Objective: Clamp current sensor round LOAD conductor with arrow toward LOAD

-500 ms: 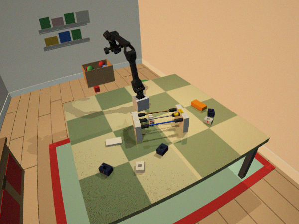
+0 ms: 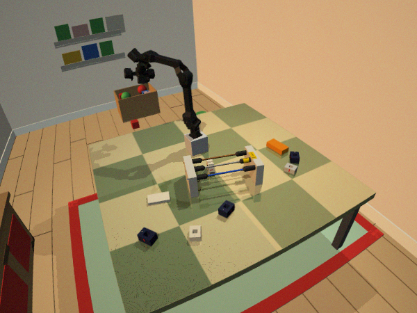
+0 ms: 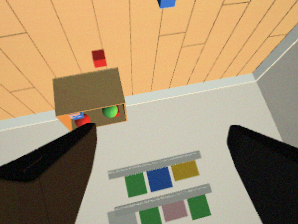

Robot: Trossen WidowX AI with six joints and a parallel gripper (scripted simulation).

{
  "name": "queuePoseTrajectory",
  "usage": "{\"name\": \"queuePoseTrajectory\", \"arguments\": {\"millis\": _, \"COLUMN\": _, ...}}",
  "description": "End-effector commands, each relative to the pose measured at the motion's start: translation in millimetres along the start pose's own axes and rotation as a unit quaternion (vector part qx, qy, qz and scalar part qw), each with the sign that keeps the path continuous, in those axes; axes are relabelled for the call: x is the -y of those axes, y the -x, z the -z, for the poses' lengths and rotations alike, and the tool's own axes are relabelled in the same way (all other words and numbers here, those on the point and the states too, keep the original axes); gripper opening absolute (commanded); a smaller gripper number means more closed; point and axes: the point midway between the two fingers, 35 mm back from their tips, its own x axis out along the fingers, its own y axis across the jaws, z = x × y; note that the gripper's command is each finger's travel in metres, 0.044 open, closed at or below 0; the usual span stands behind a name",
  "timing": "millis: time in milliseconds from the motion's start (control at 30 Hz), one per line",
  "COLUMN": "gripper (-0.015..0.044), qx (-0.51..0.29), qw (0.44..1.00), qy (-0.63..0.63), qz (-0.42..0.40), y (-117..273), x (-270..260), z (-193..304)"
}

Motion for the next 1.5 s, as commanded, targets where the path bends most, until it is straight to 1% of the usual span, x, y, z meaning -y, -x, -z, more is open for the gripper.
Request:
{"name": "queuePoseTrajectory", "arguments": {"millis": 0, "gripper": 0.042, "qx": 0.026, "qw": 0.995, "qy": -0.043, "qz": 0.089, "y": 22, "x": 52, "z": -41}}
{"name": "queuePoseTrajectory", "arguments": {"millis": 33, "gripper": 0.044, "qx": 0.035, "qw": 0.992, "qy": -0.054, "qz": 0.111, "y": 29, "x": 64, "z": -52}}
{"name": "queuePoseTrajectory", "arguments": {"millis": 133, "gripper": 0.044, "qx": 0.069, "qw": 0.978, "qy": -0.087, "qz": 0.176, "y": 55, "x": 97, "z": -87}}
{"name": "queuePoseTrajectory", "arguments": {"millis": 433, "gripper": 0.044, "qx": 0.207, "qw": 0.917, "qy": -0.165, "qz": 0.299, "y": 139, "x": 145, "z": -177}}
{"name": "queuePoseTrajectory", "arguments": {"millis": 633, "gripper": 0.044, "qx": 0.336, "qw": 0.846, "qy": -0.206, "qz": 0.359, "y": 214, "x": 154, "z": -246}}
{"name": "queuePoseTrajectory", "arguments": {"millis": 800, "gripper": 0.044, "qx": 0.461, "qw": 0.771, "qy": -0.227, "qz": 0.377, "y": 281, "x": 139, "z": -300}}
{"name": "queuePoseTrajectory", "arguments": {"millis": 967, "gripper": 0.044, "qx": 0.591, "qw": 0.684, "qy": -0.232, "qz": 0.359, "y": 349, "x": 102, "z": -347}}
{"name": "queuePoseTrajectory", "arguments": {"millis": 1133, "gripper": 0.044, "qx": 0.713, "qw": 0.594, "qy": -0.217, "qz": 0.303, "y": 409, "x": 46, "z": -381}}
{"name": "queuePoseTrajectory", "arguments": {"millis": 1300, "gripper": 0.044, "qx": 0.817, "qw": 0.504, "qy": -0.182, "qz": 0.214, "y": 457, "x": -24, "z": -401}}
{"name": "queuePoseTrajectory", "arguments": {"millis": 1467, "gripper": 0.044, "qx": 0.894, "qw": 0.419, "qy": -0.129, "qz": 0.095, "y": 490, "x": -102, "z": -405}}
